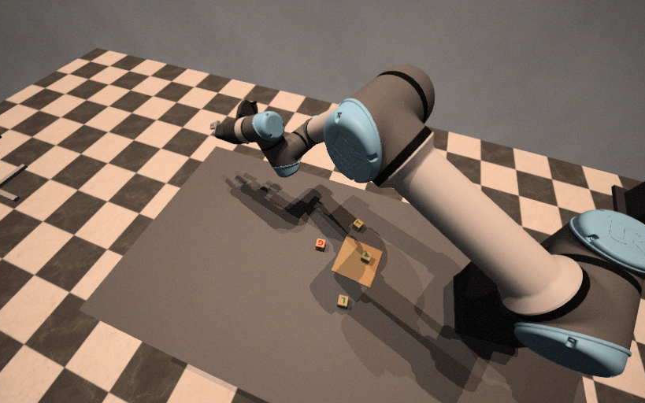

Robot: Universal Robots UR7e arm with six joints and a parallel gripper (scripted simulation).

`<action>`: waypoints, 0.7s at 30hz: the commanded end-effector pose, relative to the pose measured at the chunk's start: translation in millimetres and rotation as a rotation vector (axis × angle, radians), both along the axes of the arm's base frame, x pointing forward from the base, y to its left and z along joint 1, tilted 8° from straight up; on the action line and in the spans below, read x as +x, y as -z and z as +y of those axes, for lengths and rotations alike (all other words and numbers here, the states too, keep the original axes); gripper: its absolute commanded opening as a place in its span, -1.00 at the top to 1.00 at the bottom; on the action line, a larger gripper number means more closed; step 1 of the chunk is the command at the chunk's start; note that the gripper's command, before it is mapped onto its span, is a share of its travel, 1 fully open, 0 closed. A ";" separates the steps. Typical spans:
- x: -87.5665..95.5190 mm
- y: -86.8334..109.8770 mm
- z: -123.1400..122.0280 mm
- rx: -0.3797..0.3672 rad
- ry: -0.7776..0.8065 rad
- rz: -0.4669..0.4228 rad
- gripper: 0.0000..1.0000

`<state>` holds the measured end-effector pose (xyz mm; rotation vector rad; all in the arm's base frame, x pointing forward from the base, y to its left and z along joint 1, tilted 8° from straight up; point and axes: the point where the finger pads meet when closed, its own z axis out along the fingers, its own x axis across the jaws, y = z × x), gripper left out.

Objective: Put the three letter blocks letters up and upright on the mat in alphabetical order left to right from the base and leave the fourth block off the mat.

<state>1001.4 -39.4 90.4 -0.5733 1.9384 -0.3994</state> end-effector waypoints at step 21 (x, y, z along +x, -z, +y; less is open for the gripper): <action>-166.7 113.1 170.8 -0.035 -0.076 0.308 -1.00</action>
